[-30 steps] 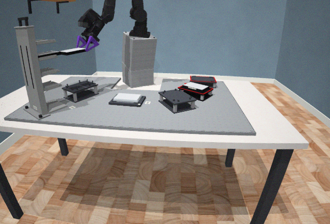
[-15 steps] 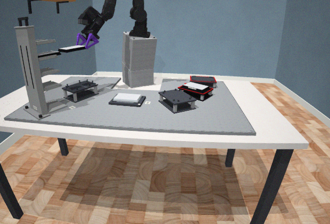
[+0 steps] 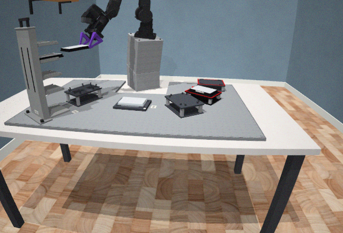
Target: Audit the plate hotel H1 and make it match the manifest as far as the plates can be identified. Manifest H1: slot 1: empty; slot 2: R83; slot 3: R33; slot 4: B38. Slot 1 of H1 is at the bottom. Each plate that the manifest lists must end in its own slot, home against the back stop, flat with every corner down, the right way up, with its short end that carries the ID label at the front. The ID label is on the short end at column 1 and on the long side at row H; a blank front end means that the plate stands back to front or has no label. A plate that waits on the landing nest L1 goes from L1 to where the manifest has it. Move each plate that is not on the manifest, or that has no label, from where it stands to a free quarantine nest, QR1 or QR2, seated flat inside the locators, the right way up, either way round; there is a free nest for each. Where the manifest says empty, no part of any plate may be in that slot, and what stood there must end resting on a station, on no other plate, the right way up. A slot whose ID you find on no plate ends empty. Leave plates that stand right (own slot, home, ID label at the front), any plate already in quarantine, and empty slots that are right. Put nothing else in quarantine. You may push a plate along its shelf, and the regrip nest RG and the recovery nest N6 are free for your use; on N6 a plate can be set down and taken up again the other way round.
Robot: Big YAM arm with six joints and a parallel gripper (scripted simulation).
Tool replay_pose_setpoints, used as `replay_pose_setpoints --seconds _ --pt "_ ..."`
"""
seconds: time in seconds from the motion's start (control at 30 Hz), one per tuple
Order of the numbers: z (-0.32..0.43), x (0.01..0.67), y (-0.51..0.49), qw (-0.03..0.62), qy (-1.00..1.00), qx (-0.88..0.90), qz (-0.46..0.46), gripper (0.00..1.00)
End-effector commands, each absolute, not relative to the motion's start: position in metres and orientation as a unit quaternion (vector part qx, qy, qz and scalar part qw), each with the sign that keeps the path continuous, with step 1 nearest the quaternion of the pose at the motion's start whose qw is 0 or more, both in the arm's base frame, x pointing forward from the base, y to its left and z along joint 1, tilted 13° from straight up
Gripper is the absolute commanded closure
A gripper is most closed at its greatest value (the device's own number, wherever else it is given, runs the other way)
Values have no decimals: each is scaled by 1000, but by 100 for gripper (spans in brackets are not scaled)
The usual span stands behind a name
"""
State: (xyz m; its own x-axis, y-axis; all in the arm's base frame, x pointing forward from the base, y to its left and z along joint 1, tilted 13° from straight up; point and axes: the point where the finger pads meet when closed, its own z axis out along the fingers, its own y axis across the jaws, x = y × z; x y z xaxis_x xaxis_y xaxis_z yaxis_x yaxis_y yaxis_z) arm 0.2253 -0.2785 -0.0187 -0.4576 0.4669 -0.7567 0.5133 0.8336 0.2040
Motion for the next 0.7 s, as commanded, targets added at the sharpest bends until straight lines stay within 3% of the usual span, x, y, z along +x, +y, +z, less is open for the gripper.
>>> replay_pose_setpoints --seconds 0.0,0.67 --pt "-1 231 -296 449 849 275 -44 14" --pt "14 229 -298 448 850 274 -42 14"
